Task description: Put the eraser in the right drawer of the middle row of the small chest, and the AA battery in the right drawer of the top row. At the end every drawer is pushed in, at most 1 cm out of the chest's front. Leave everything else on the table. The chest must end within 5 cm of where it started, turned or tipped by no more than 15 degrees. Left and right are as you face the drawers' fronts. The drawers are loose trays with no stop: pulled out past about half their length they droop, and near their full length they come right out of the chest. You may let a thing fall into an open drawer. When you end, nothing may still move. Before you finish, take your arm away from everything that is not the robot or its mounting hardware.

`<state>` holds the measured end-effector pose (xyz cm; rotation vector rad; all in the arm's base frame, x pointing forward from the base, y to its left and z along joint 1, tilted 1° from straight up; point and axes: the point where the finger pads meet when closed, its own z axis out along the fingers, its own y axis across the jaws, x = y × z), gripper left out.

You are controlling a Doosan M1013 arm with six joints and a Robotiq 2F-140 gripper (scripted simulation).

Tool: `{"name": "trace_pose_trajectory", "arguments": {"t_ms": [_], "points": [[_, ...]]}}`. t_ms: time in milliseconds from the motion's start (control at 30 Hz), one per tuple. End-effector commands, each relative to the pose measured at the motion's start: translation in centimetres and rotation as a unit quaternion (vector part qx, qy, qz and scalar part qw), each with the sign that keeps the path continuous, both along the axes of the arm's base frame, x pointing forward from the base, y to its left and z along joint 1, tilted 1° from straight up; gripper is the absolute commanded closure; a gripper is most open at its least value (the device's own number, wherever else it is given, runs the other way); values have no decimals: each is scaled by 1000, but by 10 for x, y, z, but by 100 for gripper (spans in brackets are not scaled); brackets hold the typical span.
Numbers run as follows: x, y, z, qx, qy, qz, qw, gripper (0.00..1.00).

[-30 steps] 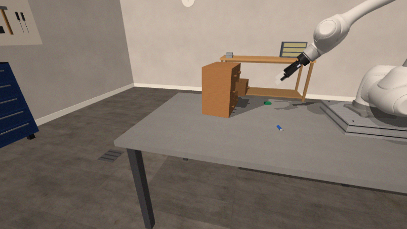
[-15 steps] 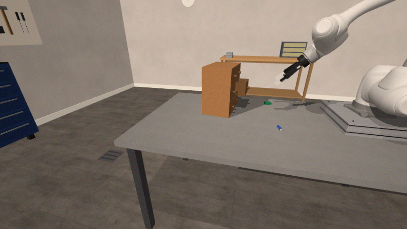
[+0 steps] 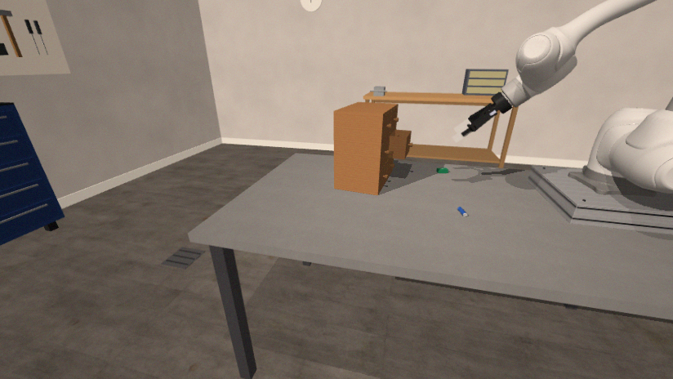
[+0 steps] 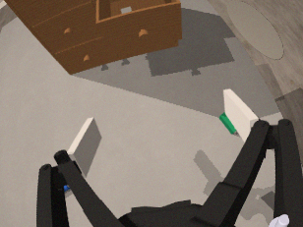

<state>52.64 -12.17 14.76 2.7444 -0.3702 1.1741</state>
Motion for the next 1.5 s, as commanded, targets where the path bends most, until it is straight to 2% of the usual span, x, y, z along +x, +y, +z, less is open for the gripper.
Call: {"name": "trace_pose_trajectory", "arguments": {"t_ms": [0,333,567,833,1467], "points": [[2,0,-3,13,-29,21,999,0],[7,-4,-8,1,-63,19,998,0],[16,-6,-17,-13,-116,19,993,0],[24,-8,-24,-24,-159,20,987,0],[30,-9,-31,-35,-198,20,979,0]]}}
